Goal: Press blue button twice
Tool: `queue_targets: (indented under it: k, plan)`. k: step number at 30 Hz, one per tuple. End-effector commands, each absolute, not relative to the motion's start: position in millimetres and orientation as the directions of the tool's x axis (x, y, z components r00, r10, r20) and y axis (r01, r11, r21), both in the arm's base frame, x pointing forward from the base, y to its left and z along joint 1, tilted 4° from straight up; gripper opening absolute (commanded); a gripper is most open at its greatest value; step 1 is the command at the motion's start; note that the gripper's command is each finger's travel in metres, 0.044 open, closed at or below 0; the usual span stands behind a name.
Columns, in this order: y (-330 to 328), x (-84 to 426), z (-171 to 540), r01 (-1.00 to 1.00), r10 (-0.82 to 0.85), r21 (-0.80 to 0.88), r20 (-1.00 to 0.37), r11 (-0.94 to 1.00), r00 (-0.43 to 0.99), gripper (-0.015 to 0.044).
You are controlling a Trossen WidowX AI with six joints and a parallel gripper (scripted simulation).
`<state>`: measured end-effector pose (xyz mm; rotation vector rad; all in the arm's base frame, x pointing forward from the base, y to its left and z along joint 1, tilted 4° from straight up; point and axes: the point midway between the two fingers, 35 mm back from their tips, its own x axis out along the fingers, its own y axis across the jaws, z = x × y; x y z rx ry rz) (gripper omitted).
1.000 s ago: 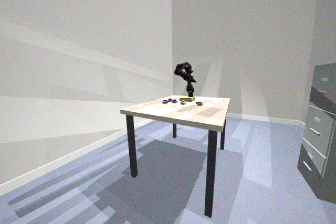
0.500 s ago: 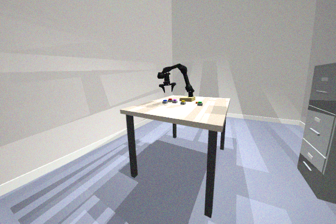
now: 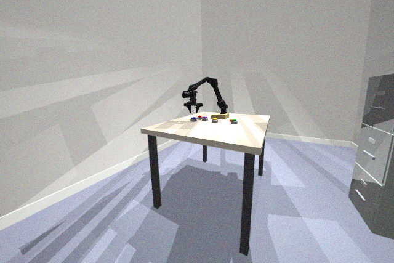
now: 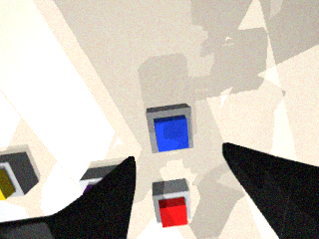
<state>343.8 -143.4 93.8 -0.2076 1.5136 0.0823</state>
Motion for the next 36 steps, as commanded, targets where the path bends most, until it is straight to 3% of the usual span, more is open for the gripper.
queue_targets:
  k: [1,7,36]
  plan:
    - [-145,343,79,-0.18,-0.079,-0.087,-0.995,0.98,0.054,0.0164]
    - [-145,343,79,-0.18,-0.079,-0.087,-0.995,0.98,0.054,0.002]
    - [-147,345,47,-0.18,-0.079,-0.087,-0.995,0.98,0.053,0.002]
